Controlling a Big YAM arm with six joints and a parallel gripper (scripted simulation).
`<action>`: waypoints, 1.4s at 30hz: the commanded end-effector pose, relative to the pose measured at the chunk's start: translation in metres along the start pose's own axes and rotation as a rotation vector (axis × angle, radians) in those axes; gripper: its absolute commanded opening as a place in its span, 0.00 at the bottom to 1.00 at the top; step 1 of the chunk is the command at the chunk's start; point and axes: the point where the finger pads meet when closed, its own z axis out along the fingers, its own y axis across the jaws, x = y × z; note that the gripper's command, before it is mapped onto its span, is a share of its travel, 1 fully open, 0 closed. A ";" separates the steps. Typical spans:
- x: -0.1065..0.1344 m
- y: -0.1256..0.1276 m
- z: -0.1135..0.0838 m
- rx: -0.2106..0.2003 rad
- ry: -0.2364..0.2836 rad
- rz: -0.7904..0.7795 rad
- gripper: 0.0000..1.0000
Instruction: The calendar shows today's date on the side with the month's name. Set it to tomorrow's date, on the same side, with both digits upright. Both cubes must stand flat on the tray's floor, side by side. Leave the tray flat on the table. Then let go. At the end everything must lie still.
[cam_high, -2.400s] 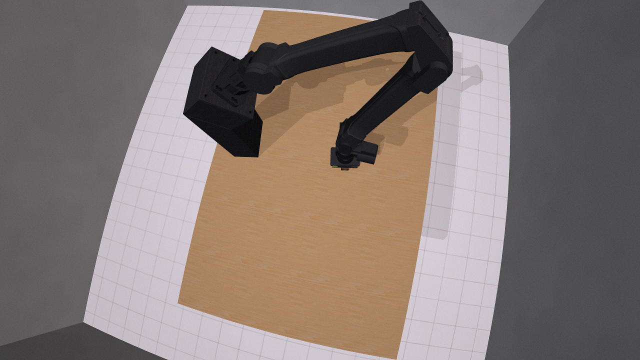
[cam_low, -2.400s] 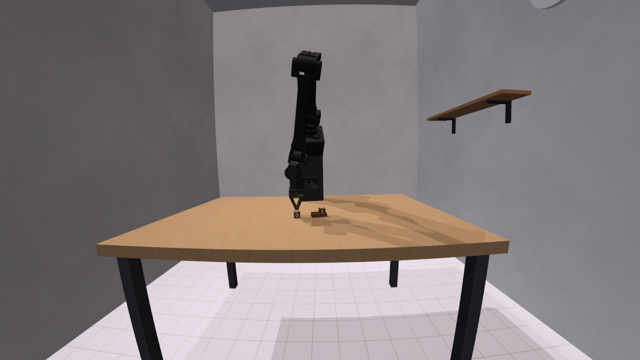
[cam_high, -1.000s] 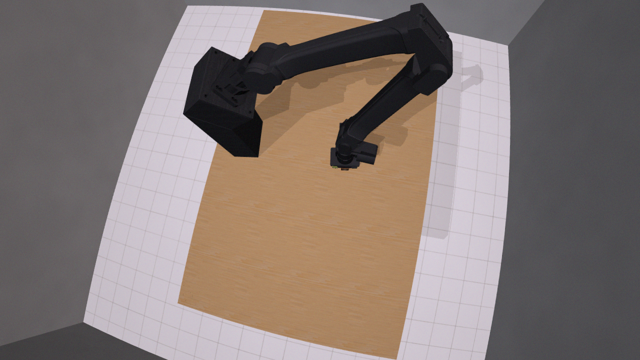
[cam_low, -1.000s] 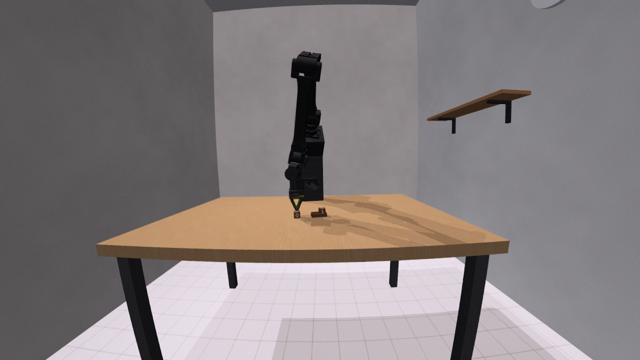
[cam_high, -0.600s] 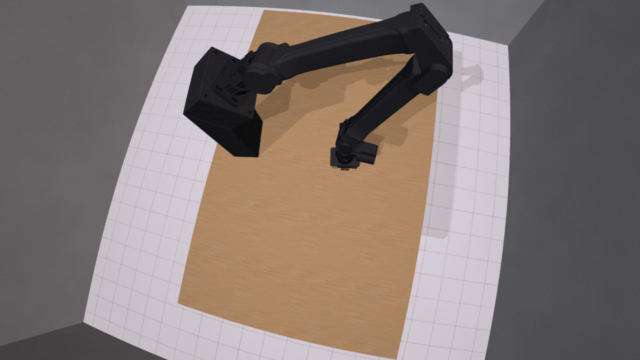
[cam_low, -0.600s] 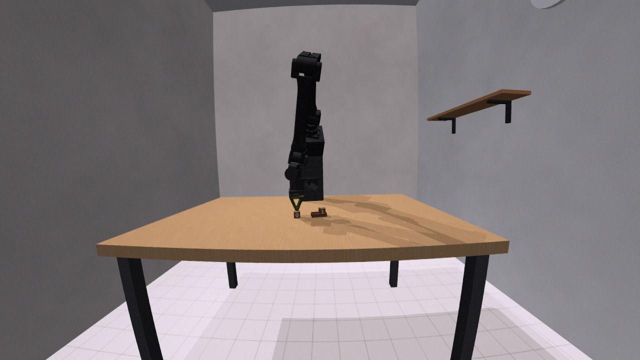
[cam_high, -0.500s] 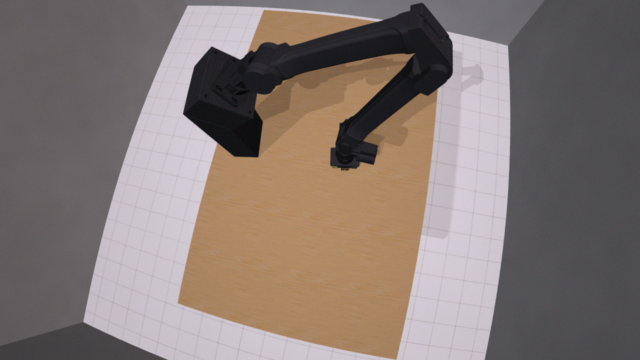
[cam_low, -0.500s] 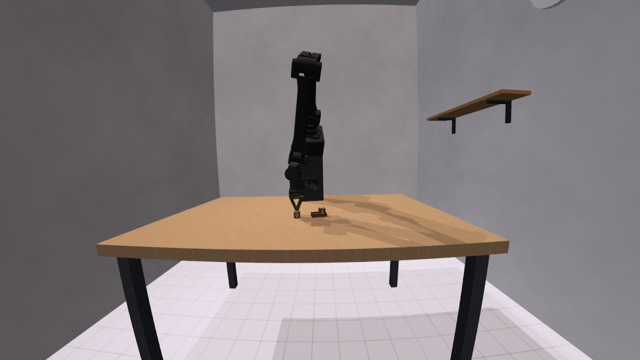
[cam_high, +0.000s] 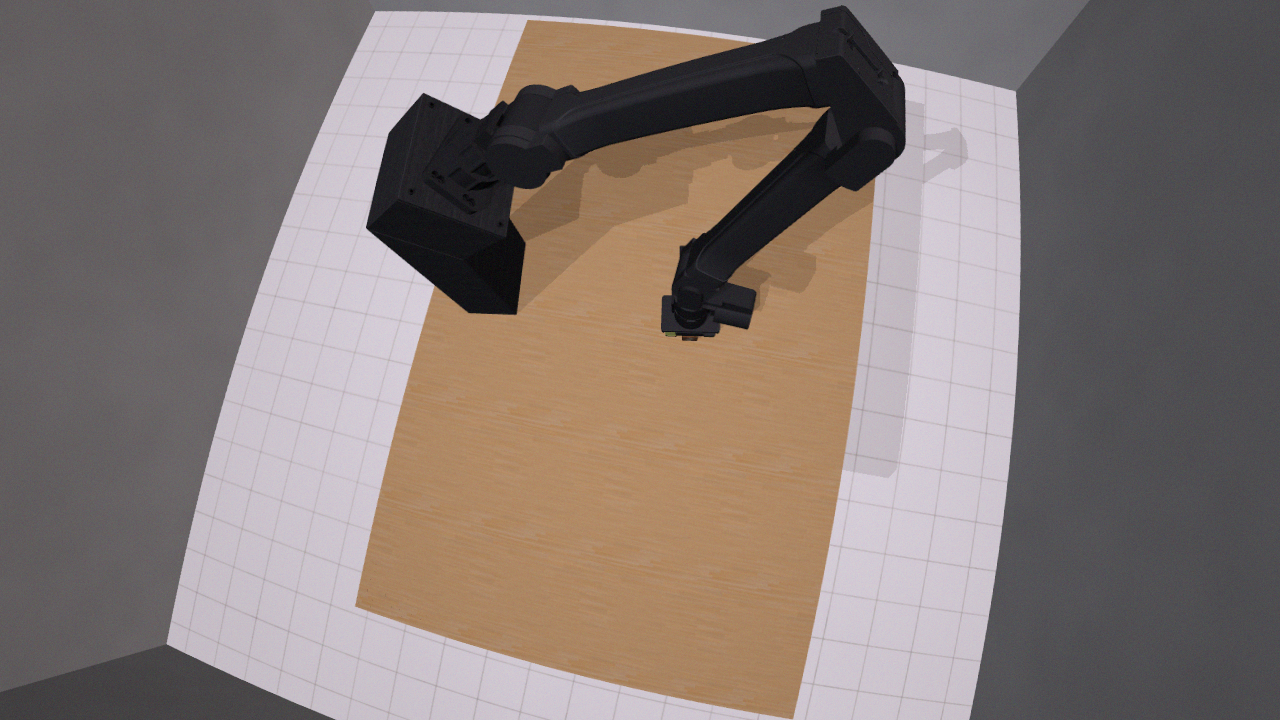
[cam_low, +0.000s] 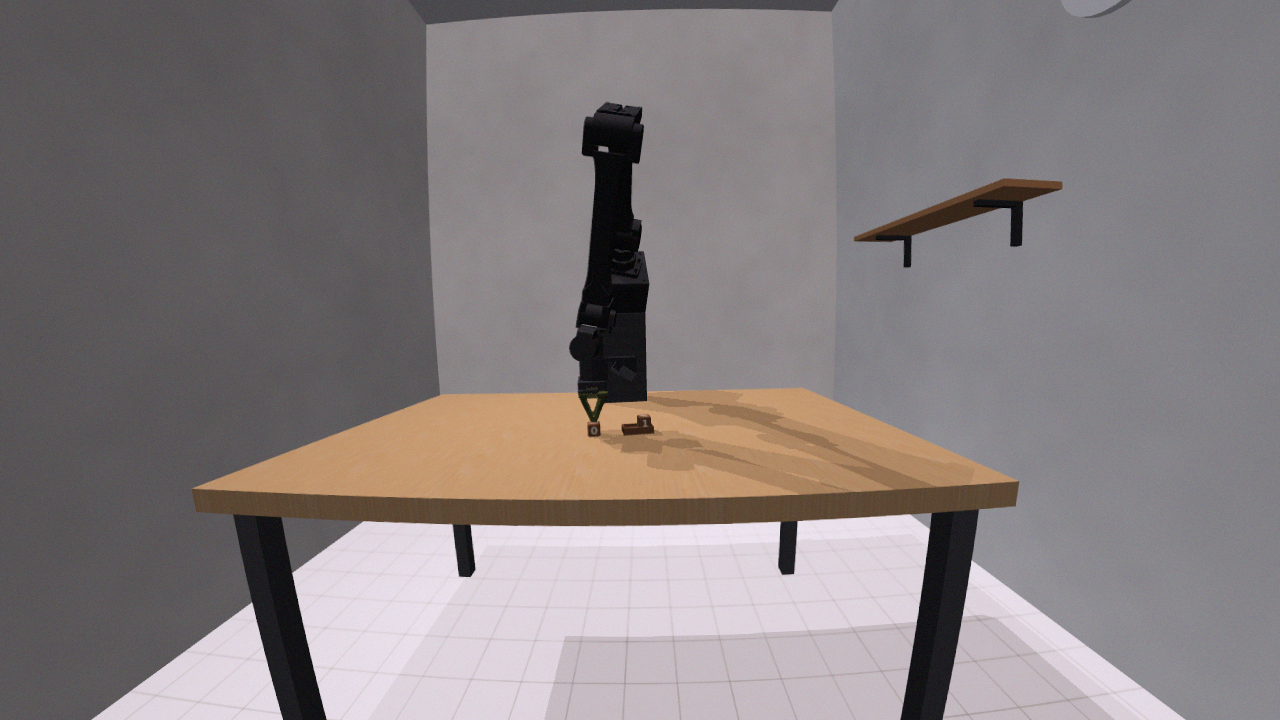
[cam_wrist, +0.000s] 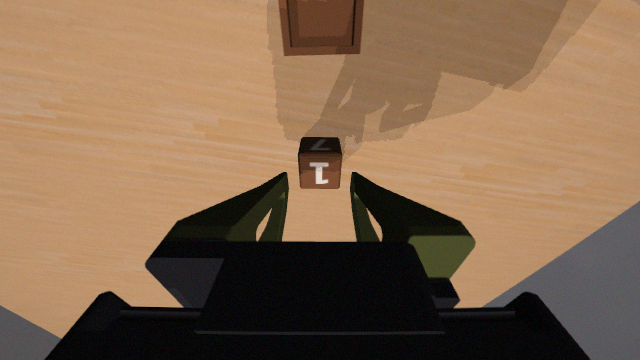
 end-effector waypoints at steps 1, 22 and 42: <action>-0.003 -0.007 -0.005 0.012 -0.003 0.004 0.45; -0.003 -0.007 -0.005 0.012 -0.003 0.004 0.45; -0.005 -0.002 0.010 0.006 -0.007 0.004 0.45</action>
